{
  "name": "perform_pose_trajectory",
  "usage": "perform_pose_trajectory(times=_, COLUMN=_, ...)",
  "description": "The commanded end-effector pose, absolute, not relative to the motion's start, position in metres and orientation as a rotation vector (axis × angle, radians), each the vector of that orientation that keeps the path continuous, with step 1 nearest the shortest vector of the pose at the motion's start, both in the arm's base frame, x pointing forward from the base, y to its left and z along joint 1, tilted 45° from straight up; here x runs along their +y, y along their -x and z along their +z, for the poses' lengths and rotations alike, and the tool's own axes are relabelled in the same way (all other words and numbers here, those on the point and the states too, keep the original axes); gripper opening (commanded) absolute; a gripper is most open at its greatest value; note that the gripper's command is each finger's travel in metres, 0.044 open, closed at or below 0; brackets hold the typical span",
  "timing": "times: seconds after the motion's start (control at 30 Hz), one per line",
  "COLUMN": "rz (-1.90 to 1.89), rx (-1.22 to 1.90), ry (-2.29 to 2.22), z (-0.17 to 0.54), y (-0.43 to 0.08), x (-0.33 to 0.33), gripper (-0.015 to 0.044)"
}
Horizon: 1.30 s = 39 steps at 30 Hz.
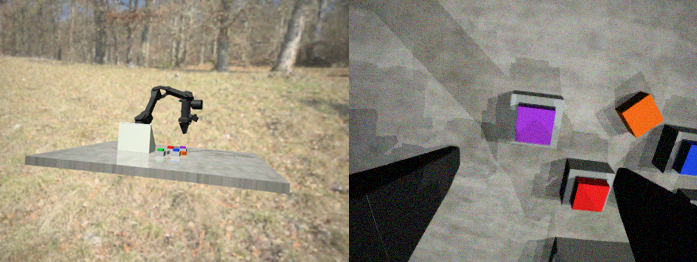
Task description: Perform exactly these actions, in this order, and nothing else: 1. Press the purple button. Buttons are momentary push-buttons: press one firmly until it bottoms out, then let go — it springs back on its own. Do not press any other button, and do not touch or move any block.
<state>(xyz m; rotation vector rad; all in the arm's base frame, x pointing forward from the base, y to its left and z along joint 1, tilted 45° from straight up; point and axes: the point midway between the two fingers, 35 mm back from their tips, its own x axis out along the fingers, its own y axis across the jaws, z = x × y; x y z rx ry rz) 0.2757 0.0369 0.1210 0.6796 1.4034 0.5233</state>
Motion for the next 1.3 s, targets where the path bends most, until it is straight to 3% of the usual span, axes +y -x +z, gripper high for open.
perform_pose_trajectory(times=0.0, rz=0.539, rx=1.419, ry=-0.682, z=0.091, y=-0.276, x=0.070, gripper=0.0269)
perform_pose_trajectory(times=0.33, rz=0.541, rx=1.418, ry=-0.683, z=0.085, y=-0.276, x=0.078, gripper=0.0020)
perform_pose_trajectory(times=1.27, rz=0.541, rx=1.418, ry=-0.684, z=0.067, y=-0.279, x=0.096, gripper=0.0020)
